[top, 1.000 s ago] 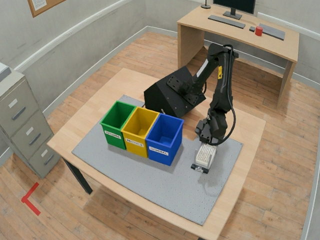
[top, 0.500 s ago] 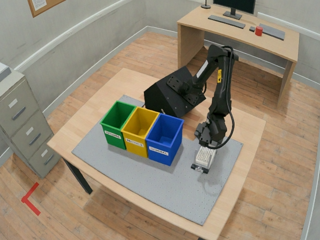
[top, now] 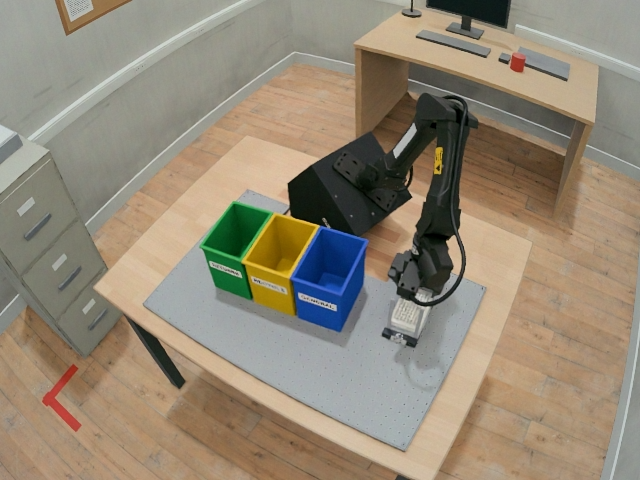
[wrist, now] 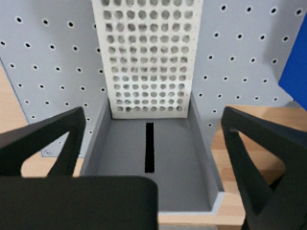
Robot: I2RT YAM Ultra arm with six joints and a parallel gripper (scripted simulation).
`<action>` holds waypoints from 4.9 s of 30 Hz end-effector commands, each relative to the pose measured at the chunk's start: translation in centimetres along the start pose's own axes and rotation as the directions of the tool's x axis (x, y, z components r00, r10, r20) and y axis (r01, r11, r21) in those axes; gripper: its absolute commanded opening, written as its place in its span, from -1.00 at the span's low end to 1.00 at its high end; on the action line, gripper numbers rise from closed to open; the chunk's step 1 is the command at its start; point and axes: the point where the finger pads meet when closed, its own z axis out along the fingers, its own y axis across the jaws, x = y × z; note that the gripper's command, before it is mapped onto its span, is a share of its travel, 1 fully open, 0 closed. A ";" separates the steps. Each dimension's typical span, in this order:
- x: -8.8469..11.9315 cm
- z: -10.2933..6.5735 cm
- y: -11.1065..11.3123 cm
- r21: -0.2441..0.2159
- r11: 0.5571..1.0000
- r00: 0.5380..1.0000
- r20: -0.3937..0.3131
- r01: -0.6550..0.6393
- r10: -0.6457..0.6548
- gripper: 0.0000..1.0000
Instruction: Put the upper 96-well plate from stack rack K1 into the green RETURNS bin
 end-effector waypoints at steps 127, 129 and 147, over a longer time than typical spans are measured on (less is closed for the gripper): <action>-1.8 2.7 1.4 -0.038 0.999 0.998 0.065 0.013 -0.011 -1.00; -1.8 2.3 1.3 -0.038 0.999 0.998 0.066 0.013 -0.011 -1.00; -1.6 -0.4 1.3 -0.038 0.999 0.998 0.066 0.014 -0.012 -1.00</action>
